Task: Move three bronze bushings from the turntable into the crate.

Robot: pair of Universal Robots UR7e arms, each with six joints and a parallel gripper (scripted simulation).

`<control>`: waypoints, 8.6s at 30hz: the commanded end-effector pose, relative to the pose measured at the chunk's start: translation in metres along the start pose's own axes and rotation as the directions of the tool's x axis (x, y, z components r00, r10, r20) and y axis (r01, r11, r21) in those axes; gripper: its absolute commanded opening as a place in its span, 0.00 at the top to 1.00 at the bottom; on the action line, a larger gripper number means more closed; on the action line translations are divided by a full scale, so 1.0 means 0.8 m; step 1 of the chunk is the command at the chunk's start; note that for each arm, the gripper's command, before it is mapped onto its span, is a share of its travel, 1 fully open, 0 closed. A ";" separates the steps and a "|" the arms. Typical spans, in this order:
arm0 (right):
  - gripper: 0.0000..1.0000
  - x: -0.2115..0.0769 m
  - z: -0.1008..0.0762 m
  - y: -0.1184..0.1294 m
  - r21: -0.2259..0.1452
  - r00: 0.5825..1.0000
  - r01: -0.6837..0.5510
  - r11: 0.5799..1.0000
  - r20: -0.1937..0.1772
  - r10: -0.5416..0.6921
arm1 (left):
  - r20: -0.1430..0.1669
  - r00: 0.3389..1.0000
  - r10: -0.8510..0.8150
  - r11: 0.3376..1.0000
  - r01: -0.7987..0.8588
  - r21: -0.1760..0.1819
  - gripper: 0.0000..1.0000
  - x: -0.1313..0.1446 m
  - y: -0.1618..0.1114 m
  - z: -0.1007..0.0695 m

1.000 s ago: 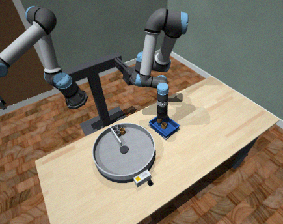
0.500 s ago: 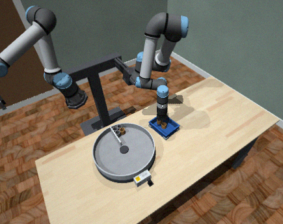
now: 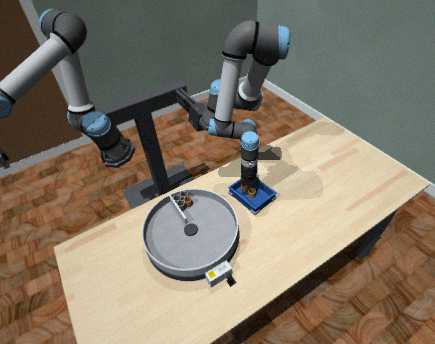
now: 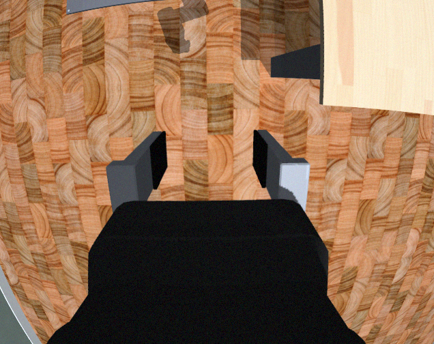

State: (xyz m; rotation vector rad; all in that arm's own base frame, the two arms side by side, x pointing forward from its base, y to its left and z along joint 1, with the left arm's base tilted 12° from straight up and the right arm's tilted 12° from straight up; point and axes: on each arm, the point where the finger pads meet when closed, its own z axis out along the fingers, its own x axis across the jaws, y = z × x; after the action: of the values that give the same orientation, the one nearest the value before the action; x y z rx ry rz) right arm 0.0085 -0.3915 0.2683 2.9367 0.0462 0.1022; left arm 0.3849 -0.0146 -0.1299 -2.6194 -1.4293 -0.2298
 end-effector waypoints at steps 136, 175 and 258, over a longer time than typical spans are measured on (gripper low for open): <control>0.00 -0.001 0.000 -0.001 0.000 1.000 -0.001 1.000 0.000 0.001 | -0.001 1.000 0.000 1.000 0.000 -0.004 0.62 0.000 0.003 -0.004; 0.00 -0.001 0.000 -0.001 0.000 1.000 -0.001 1.000 0.000 0.001 | 0.000 1.000 -0.001 1.000 0.001 -0.008 0.62 0.000 0.006 -0.119; 0.00 -0.001 0.000 -0.001 0.000 1.000 -0.001 1.000 0.000 0.001 | 0.000 1.000 0.000 1.000 0.000 -0.004 0.64 -0.097 0.045 -0.117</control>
State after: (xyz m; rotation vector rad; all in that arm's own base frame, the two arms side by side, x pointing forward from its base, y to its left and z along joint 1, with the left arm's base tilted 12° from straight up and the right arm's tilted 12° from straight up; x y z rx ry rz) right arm 0.0085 -0.3915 0.2683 2.9367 0.0462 0.1022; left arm 0.3749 -0.0646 -0.0450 -2.6240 -1.4260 -0.2315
